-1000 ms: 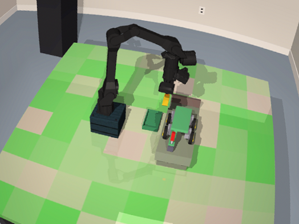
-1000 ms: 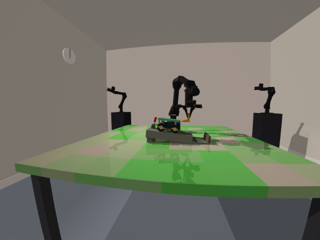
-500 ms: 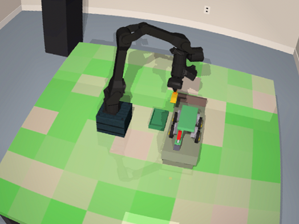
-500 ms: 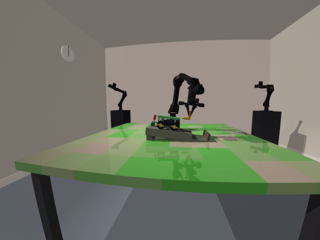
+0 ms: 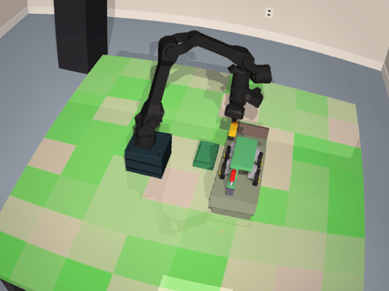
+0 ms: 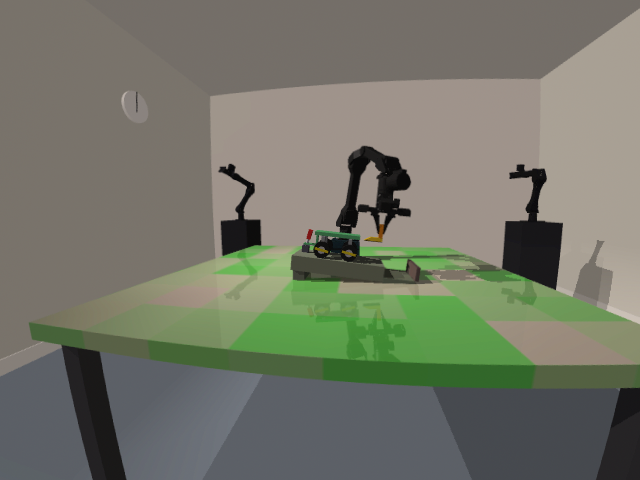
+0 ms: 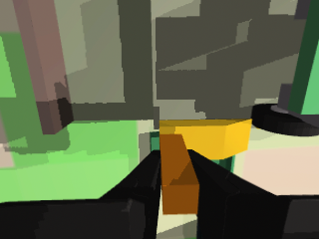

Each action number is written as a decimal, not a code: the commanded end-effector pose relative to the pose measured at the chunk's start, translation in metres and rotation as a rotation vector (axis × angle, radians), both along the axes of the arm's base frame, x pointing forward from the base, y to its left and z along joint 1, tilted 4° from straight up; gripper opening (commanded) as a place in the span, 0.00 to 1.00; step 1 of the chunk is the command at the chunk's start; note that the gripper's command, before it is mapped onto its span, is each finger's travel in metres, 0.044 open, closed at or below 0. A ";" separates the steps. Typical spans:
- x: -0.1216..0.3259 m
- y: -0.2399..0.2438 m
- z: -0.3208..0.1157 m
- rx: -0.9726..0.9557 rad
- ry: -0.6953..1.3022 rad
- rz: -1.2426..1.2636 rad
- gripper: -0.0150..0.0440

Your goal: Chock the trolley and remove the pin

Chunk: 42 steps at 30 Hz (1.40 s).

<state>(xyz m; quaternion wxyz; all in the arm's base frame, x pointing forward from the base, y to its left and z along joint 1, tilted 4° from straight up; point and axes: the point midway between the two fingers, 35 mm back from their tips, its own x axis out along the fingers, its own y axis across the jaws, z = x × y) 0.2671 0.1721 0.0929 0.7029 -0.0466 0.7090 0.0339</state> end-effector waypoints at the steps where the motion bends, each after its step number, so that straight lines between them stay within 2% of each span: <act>1: 0.000 -0.001 -0.013 -0.011 0.008 0.004 0.25; 23: 0.001 -0.003 -0.062 -0.011 0.008 0.004 0.25; 42: 0.000 -0.017 -0.062 -0.012 0.008 0.004 0.25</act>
